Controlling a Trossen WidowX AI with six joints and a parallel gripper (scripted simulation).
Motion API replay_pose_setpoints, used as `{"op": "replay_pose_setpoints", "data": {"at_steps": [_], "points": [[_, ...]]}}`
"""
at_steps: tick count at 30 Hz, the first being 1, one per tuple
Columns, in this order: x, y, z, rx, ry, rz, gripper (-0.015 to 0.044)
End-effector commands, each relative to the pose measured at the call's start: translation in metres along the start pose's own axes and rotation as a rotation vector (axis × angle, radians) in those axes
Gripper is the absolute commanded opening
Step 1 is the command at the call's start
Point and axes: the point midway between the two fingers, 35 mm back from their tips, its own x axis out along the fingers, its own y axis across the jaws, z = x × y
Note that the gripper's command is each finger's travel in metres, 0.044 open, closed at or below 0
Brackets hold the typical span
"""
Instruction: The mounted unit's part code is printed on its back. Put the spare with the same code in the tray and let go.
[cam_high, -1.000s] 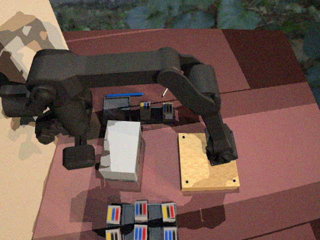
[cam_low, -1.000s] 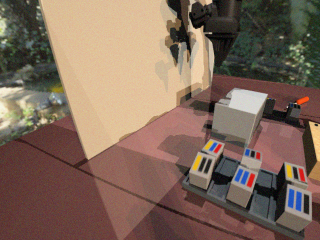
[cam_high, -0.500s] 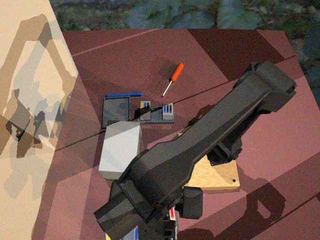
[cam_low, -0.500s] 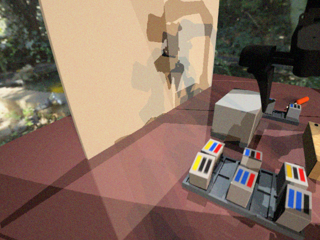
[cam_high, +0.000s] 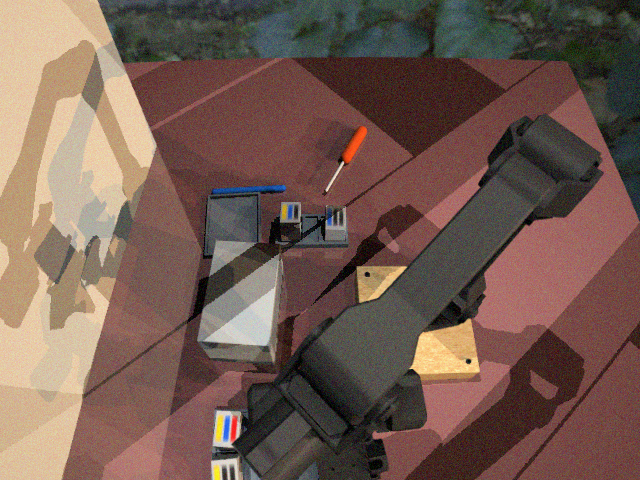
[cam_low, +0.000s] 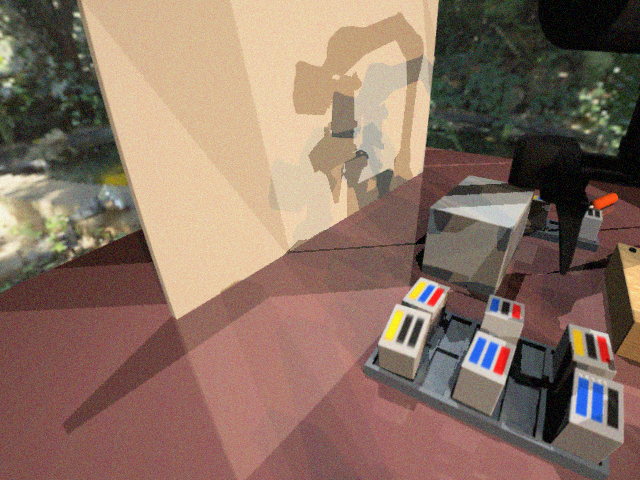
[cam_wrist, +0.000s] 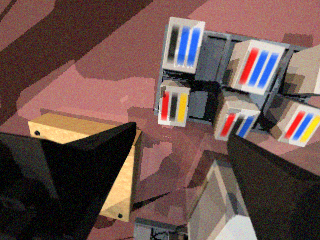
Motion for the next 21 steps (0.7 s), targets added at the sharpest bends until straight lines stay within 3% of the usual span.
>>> {"op": "replay_pose_setpoints", "data": {"at_steps": [1,21], "points": [[0.021,0.004,-0.003,-0.007,0.001,0.007,0.03],[0.038,0.002,-0.001,-0.007,0.0,0.007,0.03]]}}
